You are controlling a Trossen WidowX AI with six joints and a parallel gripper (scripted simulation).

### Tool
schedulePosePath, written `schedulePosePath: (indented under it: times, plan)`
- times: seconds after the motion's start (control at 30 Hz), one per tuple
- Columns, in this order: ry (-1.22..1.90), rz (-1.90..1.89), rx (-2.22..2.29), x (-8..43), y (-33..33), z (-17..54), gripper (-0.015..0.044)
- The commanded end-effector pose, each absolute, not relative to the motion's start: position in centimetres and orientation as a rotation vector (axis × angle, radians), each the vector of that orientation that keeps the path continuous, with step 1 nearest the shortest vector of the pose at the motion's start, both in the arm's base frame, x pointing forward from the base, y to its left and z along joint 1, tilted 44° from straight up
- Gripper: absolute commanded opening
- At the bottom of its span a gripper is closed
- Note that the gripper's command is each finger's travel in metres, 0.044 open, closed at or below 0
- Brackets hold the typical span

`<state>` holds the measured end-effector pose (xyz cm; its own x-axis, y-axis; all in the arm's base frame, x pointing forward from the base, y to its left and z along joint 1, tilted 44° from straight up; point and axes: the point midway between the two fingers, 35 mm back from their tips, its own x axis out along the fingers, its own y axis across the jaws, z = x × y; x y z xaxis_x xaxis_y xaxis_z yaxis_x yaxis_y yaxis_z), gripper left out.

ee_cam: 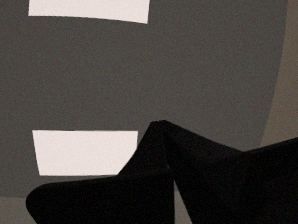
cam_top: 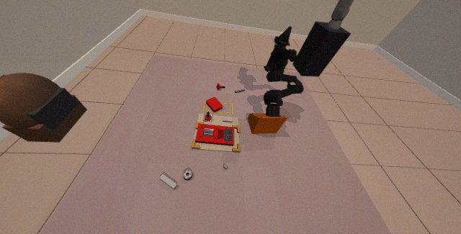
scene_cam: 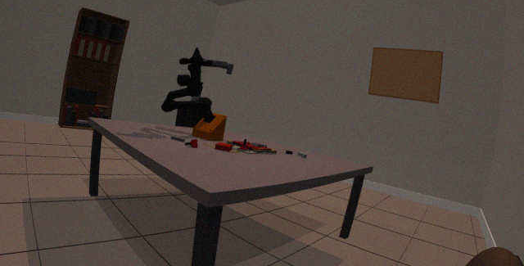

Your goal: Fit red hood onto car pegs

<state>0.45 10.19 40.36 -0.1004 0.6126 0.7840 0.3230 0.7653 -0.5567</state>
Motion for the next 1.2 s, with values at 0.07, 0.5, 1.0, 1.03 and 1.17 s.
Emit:
schedulePosePath:
  times: [0.07,0.5,1.0,1.03,1.17]
  plan:
    - [-1.635,0.283,-0.746,1.8,10.3,40.6,0.0079]
    - [-1.020,0.402,-0.543,14.4,11.0,41.6,0.0420]
    - [-0.285,0.286,-0.197,28.5,8.1,36.1,0.0440]
    - [-0.239,0.265,-0.177,29.3,7.7,35.5,0.0440]
    - [-0.064,0.172,-0.101,32.0,5.9,32.9,0.0440]
